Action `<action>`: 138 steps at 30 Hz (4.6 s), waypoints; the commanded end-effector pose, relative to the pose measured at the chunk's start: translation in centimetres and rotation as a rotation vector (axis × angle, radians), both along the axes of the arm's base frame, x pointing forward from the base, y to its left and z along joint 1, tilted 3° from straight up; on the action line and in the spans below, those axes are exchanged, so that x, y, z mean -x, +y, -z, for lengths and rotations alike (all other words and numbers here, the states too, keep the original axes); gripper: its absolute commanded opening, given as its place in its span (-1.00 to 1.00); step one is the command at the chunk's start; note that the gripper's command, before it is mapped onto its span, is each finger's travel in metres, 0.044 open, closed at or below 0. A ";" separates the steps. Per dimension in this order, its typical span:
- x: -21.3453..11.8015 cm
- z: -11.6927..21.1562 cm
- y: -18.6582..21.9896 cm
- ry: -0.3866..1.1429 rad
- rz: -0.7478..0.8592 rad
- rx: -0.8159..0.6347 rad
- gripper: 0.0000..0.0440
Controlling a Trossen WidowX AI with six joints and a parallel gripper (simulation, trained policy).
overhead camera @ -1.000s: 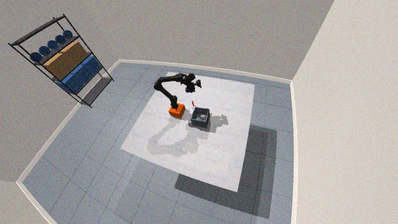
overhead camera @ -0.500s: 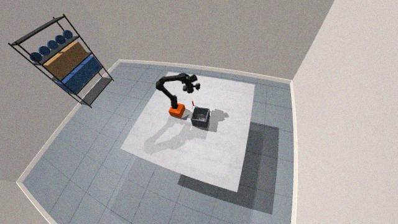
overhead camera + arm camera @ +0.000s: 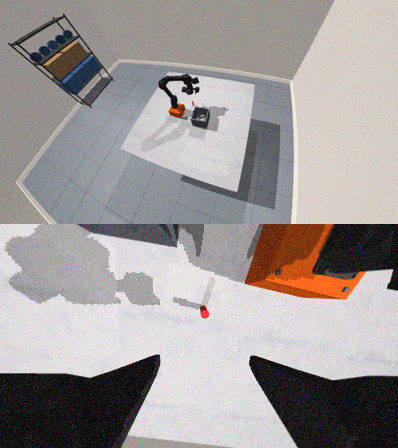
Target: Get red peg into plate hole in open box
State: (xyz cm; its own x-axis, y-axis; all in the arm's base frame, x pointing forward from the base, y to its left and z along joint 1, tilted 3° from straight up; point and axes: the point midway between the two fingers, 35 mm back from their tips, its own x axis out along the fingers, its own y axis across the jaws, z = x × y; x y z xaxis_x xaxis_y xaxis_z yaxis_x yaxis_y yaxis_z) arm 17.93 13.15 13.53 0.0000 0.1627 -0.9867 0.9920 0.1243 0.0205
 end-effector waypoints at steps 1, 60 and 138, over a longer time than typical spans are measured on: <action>0.5 1.3 -0.2 0.042 -0.008 0.046 0.98; -2.3 14.3 -0.2 -0.028 -0.104 0.186 -1.00; -12.6 2.3 -16.5 -0.152 -0.004 0.254 -1.00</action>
State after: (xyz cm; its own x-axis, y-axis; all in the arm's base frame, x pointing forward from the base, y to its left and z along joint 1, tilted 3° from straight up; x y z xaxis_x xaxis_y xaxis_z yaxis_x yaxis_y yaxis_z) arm 30.32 -2.97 11.68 0.1602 -0.0942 -0.9826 0.9789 0.1434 0.1458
